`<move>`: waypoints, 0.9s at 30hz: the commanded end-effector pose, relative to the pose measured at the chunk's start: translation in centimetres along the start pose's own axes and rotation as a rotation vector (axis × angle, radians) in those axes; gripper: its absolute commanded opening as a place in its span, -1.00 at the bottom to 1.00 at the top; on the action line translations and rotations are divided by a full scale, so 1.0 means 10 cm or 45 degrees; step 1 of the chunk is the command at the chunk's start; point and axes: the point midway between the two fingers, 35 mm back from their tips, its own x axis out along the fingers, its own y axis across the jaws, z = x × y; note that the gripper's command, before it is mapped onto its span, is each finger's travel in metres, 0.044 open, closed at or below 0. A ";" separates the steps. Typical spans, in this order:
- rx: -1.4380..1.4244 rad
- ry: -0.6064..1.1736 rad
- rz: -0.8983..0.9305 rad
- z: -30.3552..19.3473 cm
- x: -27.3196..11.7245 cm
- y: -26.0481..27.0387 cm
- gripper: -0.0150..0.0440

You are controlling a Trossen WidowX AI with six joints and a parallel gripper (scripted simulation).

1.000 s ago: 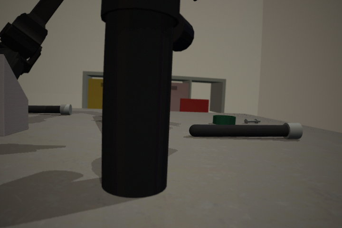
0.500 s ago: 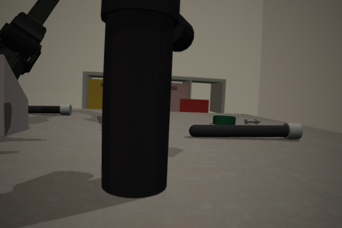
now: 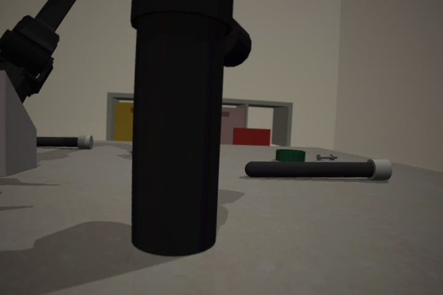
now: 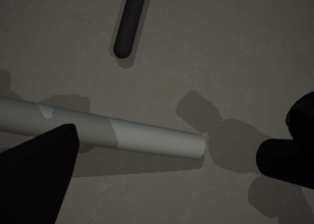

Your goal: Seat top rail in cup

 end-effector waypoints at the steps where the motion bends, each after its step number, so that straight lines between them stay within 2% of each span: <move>1: -0.462 0.078 -0.086 -0.09 0.15 -0.51 1.00; 4: -0.866 0.163 -0.144 -0.19 0.28 -0.93 1.00; 7: -1.053 0.210 -0.164 -0.24 0.34 -1.12 1.00; 19: -1.065 0.213 -0.165 -0.25 0.34 -1.14 1.00; 27: -1.065 0.212 -0.165 -0.36 0.56 -1.09 1.00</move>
